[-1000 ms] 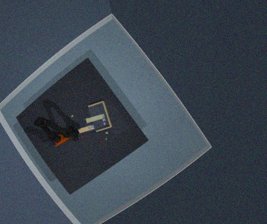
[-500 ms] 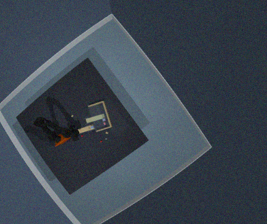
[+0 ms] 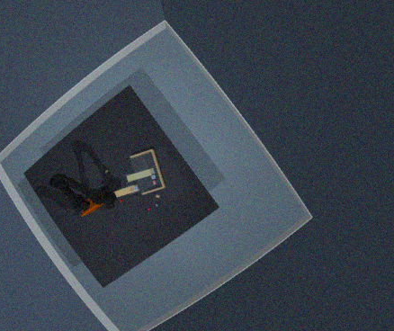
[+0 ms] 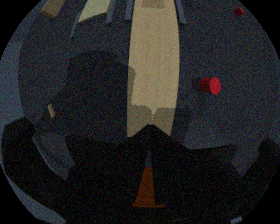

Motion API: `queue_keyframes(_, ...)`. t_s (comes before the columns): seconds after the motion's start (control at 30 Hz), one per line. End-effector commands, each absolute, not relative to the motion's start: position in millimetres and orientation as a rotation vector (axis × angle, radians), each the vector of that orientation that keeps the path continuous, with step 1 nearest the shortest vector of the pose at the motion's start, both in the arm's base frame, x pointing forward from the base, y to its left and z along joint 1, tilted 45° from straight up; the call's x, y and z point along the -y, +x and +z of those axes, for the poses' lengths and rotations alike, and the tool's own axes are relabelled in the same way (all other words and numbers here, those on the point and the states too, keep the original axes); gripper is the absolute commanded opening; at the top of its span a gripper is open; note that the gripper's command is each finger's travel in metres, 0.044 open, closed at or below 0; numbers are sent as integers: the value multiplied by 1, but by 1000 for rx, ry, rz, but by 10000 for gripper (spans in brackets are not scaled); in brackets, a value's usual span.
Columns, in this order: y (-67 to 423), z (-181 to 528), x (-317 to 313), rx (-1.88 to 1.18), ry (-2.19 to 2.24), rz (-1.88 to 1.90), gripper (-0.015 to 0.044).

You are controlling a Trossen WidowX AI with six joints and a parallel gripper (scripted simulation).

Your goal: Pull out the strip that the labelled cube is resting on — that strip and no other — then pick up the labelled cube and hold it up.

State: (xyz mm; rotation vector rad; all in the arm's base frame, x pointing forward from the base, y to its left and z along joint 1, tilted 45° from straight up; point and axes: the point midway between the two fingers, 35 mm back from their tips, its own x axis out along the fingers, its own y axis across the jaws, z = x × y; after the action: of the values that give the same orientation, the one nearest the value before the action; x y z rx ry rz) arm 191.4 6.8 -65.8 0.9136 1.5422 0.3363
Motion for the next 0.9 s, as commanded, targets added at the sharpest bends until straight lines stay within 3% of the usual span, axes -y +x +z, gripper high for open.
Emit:
queue_keyframes(0.0,196,-46,18,-1544,903,335,0)
queue_keyframes(0.17,196,-44,18,-1545,903,336,0)
queue_keyframes(0.7,255,-53,41,-1566,970,269,420)
queue_keyframes(0.87,272,-55,49,-1565,970,269,440)
